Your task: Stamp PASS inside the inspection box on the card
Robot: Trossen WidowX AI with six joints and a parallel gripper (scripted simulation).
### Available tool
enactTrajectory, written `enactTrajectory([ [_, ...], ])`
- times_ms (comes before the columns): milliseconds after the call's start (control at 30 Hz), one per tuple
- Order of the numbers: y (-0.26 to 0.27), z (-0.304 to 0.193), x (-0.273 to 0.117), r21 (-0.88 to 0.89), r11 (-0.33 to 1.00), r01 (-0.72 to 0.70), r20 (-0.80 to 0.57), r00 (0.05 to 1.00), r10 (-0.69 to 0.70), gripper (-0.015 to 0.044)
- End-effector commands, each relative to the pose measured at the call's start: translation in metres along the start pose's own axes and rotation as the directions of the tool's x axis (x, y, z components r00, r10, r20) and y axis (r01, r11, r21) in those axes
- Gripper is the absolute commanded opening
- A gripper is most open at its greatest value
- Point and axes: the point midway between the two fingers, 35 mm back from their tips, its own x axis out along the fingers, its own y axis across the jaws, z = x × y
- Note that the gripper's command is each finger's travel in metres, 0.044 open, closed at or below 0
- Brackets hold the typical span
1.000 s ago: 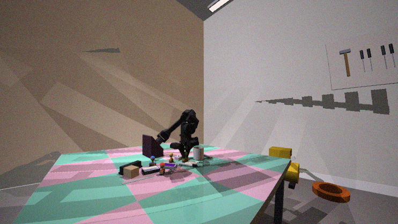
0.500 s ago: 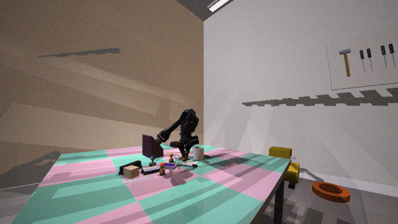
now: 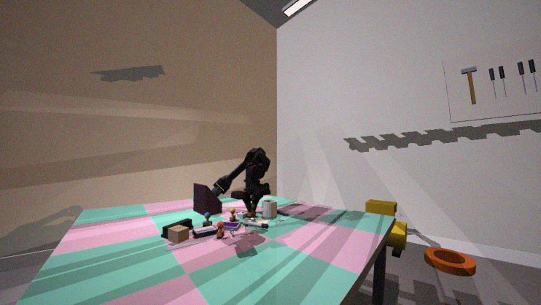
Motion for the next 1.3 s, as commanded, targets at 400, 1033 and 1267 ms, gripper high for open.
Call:
enactTrajectory([
  [400, 0.0, 0.0, -0.008, -0.005, 1.0, 0.004, -0.001, 1.0, -0.004, 0.0],
  [1033, -0.048, -0.049, -0.015, -0.002, 1.0, 0.011, -0.001, 1.0, -0.011, 0.0],
  [1267, -0.069, -0.079, -0.014, -0.003, 1.0, 0.007, -0.003, 1.0, -0.007, 0.0],
])
